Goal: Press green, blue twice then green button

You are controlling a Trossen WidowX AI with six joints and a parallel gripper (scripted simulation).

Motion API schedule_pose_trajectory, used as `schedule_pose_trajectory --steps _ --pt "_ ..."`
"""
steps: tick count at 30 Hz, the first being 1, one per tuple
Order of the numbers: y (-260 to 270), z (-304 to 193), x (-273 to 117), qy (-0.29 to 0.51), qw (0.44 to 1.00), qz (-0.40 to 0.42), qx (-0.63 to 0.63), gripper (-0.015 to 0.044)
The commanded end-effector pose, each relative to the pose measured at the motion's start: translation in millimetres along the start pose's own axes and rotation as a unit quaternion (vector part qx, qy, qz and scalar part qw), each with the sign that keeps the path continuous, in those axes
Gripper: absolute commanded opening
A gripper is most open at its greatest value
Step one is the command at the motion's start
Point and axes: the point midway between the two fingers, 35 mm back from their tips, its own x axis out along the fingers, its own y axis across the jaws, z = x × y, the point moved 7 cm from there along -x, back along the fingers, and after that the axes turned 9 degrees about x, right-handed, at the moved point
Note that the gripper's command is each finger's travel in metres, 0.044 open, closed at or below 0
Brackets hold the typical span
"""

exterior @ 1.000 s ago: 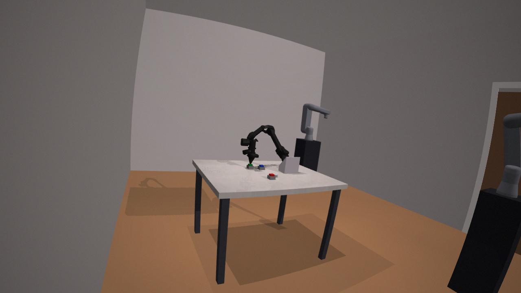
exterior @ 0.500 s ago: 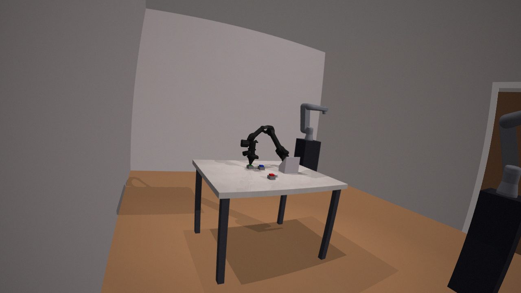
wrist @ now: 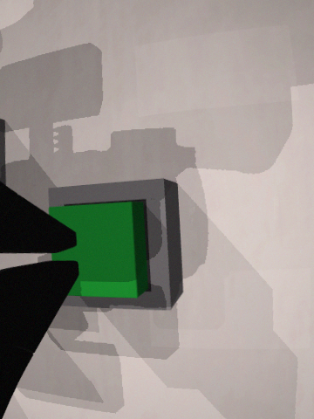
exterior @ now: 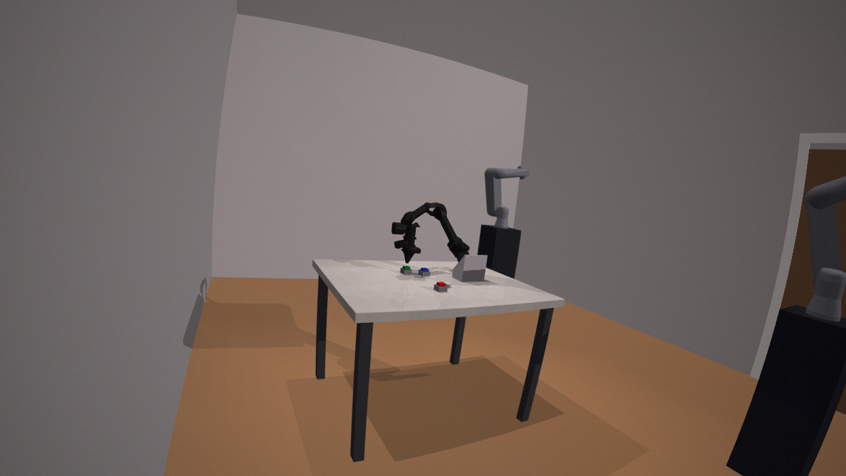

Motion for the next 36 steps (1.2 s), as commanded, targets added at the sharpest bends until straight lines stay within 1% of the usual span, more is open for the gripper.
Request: schedule_pose_trajectory --steps 1,6,11,15,19,23,28,36 --pt "-1.7 0.1 -8.9 0.001 1.000 -0.001 0.003 0.0020" --pt "-1.2 0.4 -65.2 0.002 1.000 0.000 0.003 0.0020" --pt "1.9 -7.3 -68.9 0.002 1.000 0.001 0.003 0.0020" --pt "17.7 -53.8 -71.7 0.003 1.000 0.003 0.001 0.0020" --pt "26.4 -94.2 -68.2 0.004 1.000 0.001 0.001 0.0020" --pt "26.9 -95.8 -65.3 0.004 1.000 0.001 0.001 0.0020" --pt "26.4 -96.2 -8.8 0.003 1.000 0.000 0.001 0.0020" --pt "26.4 -96.3 -0.8 0.003 1.000 0.000 0.001 0.0020"
